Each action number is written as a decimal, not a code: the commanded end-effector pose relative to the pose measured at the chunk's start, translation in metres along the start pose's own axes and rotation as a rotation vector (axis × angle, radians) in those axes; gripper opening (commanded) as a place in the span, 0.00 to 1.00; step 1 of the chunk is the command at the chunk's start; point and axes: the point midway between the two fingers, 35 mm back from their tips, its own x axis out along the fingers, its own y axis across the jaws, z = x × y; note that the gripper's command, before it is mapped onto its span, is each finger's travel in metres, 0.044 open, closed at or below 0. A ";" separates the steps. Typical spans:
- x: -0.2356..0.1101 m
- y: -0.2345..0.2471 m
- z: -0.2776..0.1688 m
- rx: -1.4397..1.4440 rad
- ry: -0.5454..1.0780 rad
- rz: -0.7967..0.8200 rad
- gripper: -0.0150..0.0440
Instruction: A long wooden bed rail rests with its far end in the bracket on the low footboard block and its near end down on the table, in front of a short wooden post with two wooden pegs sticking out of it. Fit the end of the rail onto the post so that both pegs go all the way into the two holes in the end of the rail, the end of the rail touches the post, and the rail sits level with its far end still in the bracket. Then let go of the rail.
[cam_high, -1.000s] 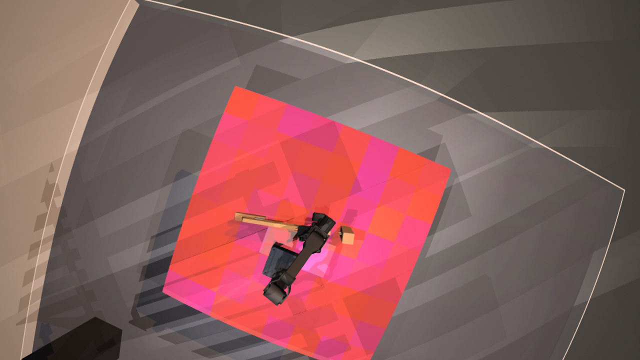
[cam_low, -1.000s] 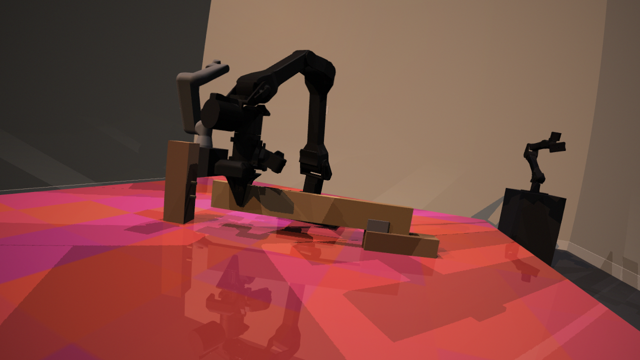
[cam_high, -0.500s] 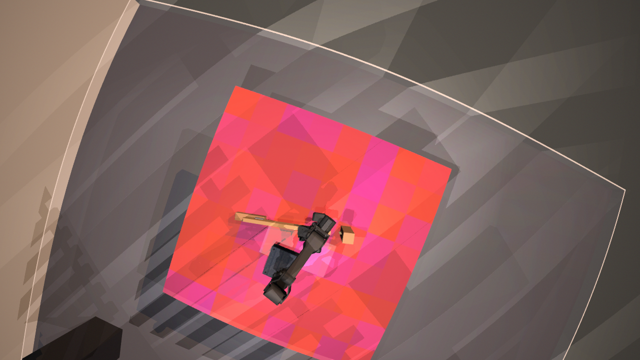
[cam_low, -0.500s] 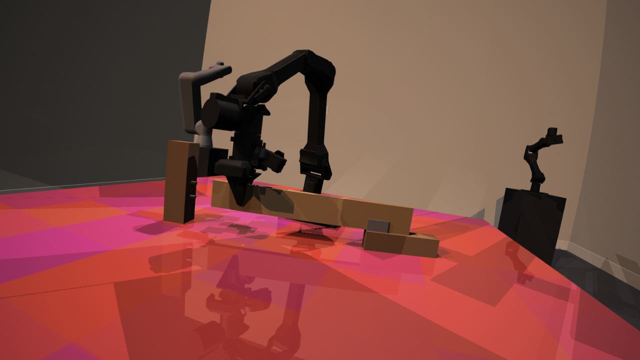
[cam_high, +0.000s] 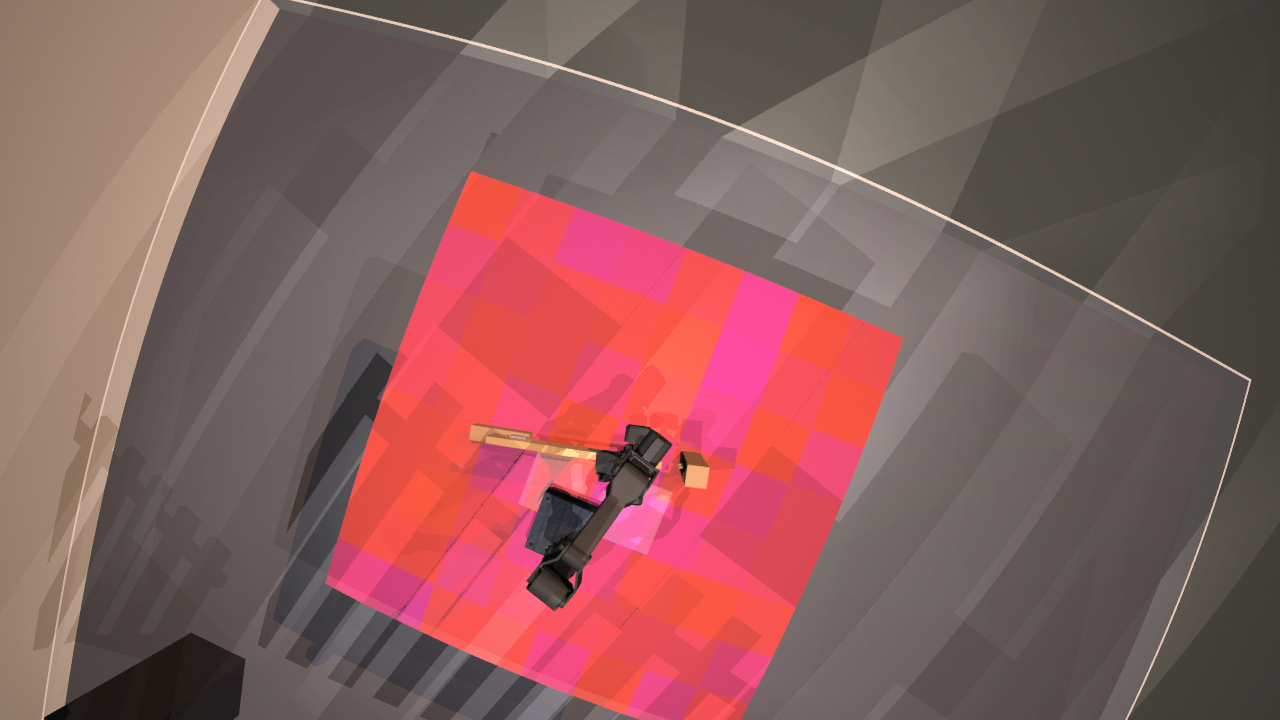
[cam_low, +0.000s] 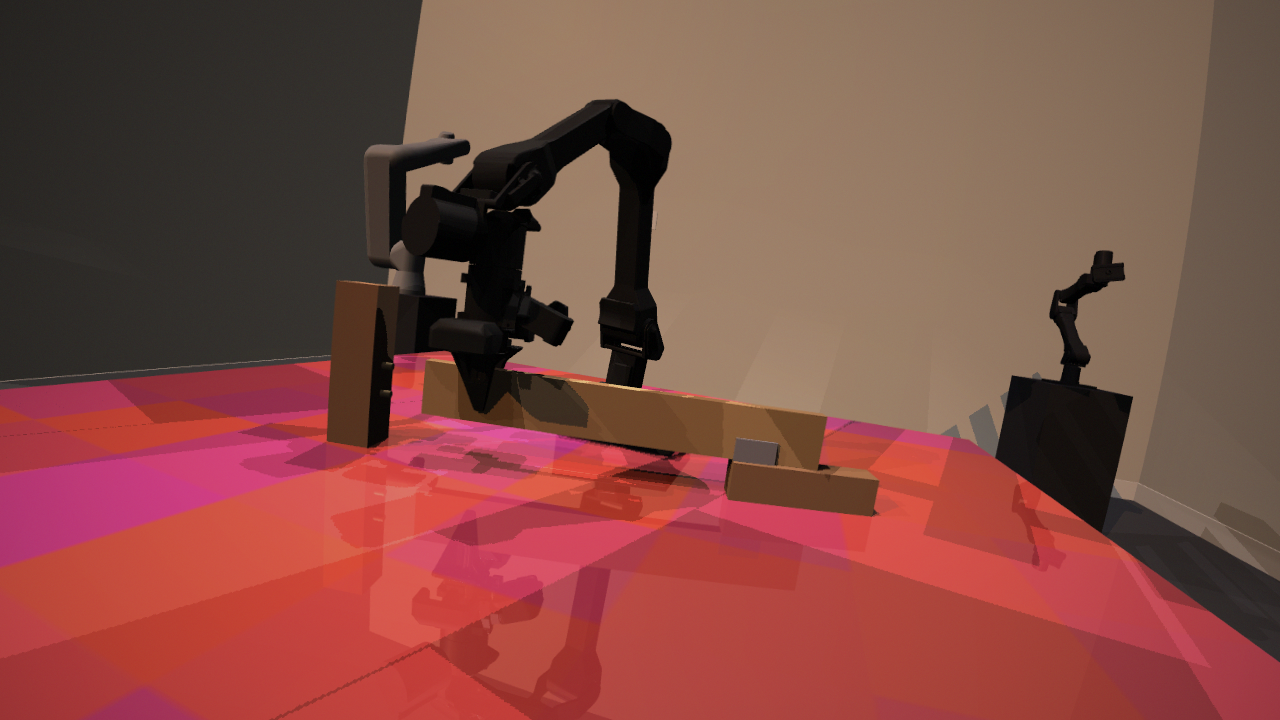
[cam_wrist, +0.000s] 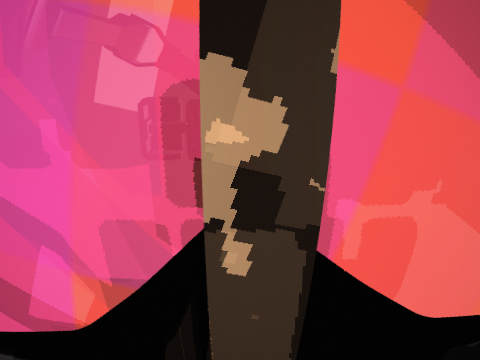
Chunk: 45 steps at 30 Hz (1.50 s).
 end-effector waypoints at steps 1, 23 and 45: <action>0.001 0.000 0.000 0.001 0.002 -0.002 0.25; -0.001 0.000 0.000 0.001 0.002 -0.002 0.25; -0.003 0.000 0.000 0.001 0.002 -0.002 0.25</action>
